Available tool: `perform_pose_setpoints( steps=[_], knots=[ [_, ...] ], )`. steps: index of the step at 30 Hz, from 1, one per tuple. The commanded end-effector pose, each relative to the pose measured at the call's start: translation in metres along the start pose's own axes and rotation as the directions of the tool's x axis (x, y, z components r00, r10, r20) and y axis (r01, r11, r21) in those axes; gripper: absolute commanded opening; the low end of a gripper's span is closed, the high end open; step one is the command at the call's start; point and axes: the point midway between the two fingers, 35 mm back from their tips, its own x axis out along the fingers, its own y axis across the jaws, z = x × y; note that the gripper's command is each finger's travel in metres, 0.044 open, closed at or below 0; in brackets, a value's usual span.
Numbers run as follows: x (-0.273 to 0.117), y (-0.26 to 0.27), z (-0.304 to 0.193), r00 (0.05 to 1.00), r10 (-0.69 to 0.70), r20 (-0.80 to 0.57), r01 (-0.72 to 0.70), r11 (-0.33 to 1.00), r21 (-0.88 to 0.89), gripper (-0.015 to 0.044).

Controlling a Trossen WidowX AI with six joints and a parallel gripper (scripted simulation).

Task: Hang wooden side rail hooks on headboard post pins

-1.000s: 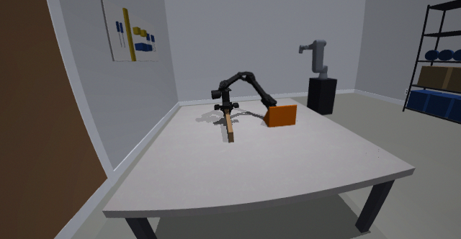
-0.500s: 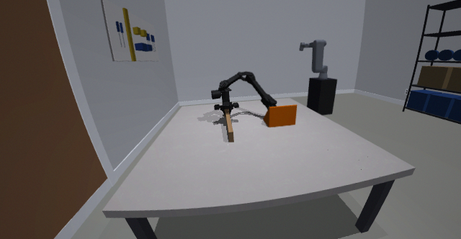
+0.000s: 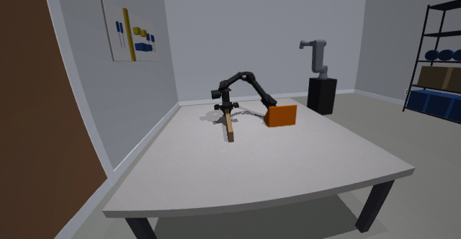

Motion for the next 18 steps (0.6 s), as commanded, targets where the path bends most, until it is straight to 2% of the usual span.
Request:
perform_pose_setpoints(
  steps=[1, 18],
  knots=[
    [-0.0056, -0.0019, -0.0008, 1.000, -0.017, 0.001, 0.017, 1.000, -0.002, 0.0000],
    [-0.0040, -0.0009, -0.0027, 1.000, -0.017, 0.001, 0.017, 1.000, -0.002, 0.0000]
  ],
)
